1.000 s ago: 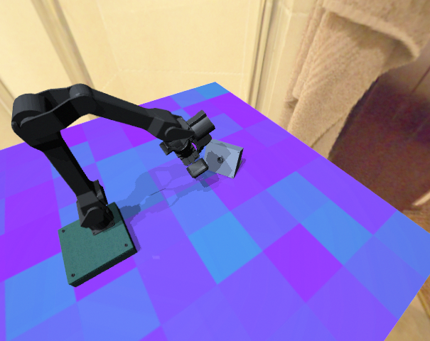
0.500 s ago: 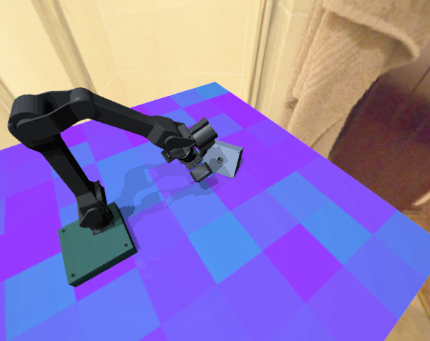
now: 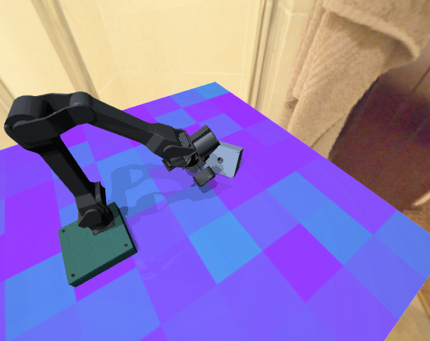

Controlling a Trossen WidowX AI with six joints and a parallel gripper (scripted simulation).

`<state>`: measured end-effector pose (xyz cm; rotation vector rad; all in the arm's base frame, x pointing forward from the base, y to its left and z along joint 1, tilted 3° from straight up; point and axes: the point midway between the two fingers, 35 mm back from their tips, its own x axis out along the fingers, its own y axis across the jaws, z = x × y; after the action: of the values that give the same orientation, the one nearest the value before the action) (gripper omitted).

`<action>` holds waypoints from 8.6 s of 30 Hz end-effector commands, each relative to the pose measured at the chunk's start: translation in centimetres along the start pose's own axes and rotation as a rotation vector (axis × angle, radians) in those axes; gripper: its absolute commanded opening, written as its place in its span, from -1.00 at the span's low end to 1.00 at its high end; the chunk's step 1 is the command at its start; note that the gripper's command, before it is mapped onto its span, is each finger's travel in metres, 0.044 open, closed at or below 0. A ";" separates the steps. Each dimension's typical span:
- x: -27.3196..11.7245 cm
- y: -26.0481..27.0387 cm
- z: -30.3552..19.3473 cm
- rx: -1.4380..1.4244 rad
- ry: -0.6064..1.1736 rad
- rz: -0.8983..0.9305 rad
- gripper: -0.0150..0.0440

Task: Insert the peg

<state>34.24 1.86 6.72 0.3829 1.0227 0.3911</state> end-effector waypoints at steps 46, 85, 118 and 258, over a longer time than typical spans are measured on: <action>-3.3 -4.5 0.1 -0.069 -0.254 0.053 -0.49; -2.3 -6.1 1.4 -0.123 -0.372 0.049 -0.49; 0.0 -6.1 2.5 -0.146 -0.412 0.051 -0.49; 4.3 -5.7 4.2 -0.155 -0.409 0.060 0.31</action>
<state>40.70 -1.47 2.73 0.3370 0.5789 0.4224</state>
